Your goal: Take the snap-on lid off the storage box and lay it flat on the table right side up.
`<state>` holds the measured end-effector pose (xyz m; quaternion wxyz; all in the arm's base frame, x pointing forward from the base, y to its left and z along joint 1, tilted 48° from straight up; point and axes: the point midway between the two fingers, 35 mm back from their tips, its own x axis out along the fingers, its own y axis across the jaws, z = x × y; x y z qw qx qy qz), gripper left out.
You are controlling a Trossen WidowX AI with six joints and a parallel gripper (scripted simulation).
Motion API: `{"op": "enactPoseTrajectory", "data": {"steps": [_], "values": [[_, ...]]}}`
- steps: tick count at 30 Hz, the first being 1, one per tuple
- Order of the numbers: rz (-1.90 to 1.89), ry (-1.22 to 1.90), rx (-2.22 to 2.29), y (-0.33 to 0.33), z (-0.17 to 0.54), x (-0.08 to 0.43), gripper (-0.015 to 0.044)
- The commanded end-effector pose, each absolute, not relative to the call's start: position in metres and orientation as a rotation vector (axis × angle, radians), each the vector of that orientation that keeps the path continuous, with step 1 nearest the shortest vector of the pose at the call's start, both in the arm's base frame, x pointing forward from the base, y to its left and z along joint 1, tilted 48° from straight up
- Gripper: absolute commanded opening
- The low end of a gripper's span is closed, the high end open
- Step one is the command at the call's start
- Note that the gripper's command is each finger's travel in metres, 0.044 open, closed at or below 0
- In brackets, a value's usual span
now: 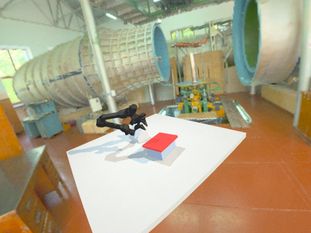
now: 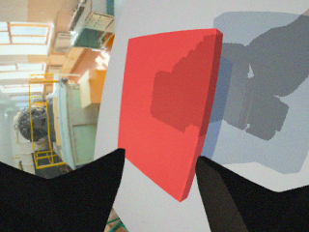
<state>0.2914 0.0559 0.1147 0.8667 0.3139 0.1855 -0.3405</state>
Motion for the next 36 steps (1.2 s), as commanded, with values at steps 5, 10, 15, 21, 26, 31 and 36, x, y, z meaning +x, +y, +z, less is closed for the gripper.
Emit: {"op": "enactPoseTrajectory", "data": {"steps": [5, 10, 15, 21, 26, 31, 36], "values": [[-0.725, 0.393, 0.672, 0.051, 0.109, 0.288, 0.0235], [-0.725, 0.393, 0.672, 0.017, 0.079, 0.284, 0.0235], [-0.724, 0.391, 0.671, 0.012, 0.075, 0.283, 0.0235], [-0.725, 0.394, 0.670, 0.010, 0.071, 0.288, 0.0235], [-0.726, 0.395, 0.671, 0.007, 0.067, 0.294, 0.0235], [-0.727, 0.396, 0.672, 0.004, 0.063, 0.300, 0.0235], [-0.727, 0.396, 0.673, 0.000, 0.058, 0.306, 0.0235]]}}
